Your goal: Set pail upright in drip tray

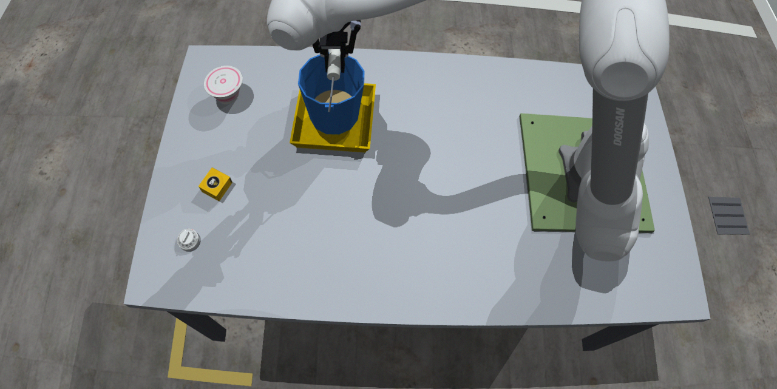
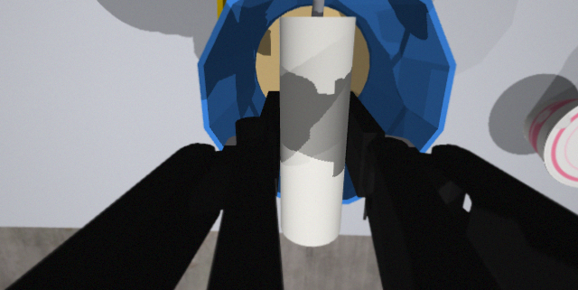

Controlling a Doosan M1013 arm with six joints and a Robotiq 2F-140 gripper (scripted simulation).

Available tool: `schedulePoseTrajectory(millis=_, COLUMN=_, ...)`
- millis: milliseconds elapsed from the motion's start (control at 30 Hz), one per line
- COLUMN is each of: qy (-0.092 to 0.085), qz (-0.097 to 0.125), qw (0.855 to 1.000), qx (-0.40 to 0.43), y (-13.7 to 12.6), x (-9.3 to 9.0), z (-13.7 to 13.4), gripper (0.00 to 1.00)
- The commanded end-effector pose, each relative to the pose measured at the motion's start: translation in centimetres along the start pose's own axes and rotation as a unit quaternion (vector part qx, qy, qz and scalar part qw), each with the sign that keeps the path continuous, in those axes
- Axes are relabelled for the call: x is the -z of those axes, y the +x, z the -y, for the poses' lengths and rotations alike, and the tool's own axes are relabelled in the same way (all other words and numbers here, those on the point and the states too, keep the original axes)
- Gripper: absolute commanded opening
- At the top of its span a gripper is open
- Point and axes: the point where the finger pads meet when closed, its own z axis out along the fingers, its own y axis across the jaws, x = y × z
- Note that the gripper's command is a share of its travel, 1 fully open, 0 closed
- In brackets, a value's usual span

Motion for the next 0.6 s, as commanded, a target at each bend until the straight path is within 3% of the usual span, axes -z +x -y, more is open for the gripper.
schedulePoseTrajectory(millis=0, qy=-0.001, qz=0.000, qw=1.000, qx=0.000, y=0.0, x=-0.3, z=0.0, gripper=0.10)
schedulePoseTrajectory(millis=567, qy=-0.001, qz=0.000, qw=1.000, qx=0.000, y=0.0, x=-1.9, z=0.0, gripper=0.10)
